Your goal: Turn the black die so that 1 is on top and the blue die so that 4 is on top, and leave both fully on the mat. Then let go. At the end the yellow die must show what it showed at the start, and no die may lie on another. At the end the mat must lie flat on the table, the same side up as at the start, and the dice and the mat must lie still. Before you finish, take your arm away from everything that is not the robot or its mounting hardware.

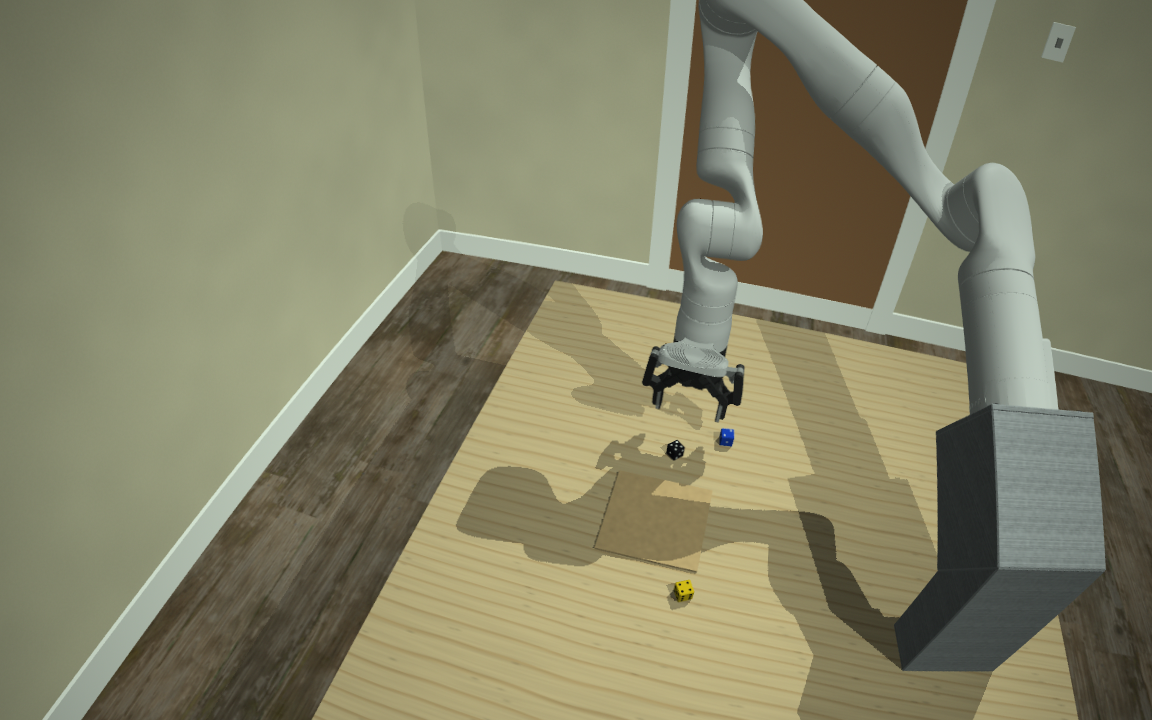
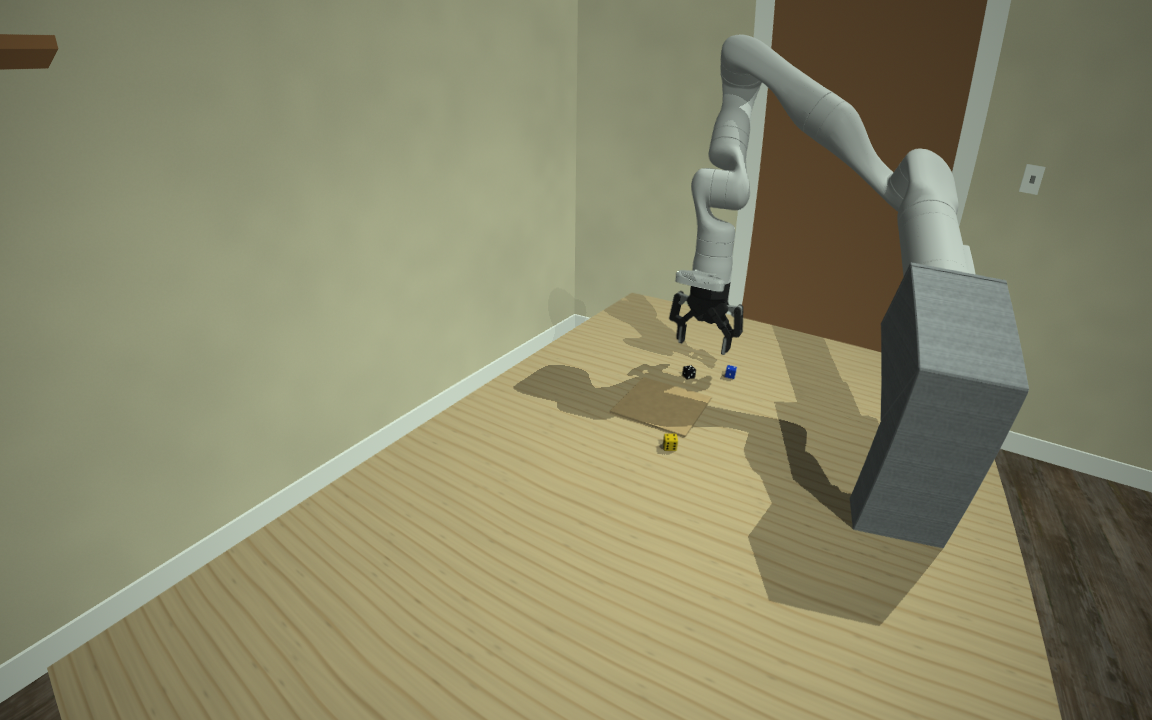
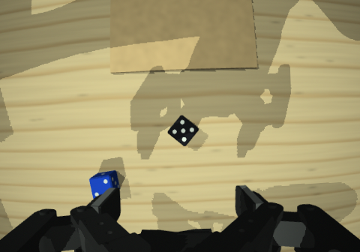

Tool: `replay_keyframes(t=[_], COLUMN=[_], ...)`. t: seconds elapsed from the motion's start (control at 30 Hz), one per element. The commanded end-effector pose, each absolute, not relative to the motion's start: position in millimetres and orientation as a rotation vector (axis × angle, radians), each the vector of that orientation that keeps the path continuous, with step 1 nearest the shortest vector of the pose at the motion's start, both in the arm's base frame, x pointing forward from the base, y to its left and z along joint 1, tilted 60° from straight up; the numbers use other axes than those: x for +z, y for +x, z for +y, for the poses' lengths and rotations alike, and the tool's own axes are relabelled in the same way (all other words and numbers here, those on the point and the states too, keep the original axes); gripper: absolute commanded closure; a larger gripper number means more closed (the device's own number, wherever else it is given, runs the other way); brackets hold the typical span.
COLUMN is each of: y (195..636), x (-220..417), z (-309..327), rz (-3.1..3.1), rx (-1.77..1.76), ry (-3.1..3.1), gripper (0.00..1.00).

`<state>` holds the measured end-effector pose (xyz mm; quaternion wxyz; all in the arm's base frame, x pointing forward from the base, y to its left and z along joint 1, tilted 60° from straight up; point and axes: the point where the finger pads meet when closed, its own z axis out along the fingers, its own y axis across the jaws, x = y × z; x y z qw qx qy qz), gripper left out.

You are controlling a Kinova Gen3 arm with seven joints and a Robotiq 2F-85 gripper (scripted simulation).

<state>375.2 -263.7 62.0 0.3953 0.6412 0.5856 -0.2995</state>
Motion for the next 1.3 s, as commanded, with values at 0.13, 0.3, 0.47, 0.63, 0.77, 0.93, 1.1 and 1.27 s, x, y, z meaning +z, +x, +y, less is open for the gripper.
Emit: replay_keyframes(t=[0.13, 0.3, 0.47, 0.63, 0.77, 0.93, 1.1, 1.27], y=[371, 369, 363, 358, 356, 352, 350, 349], x=[33, 12, -27, -67, -82, -112, -130, -136], z=[-247, -235, -213, -189, -181, -163, -153, -150], rz=[1.496, 1.496, 1.496, 1.496, 1.496, 1.496, 1.496, 1.496], rx=[-0.767, -0.767, -0.767, -0.767, -0.767, -0.767, -0.767, -0.767], ry=[1.617, 1.617, 1.617, 1.617, 1.617, 1.617, 1.617, 1.617], gripper=[0.00, 0.00, 0.00, 0.00, 0.00, 0.00, 0.00, 0.00])
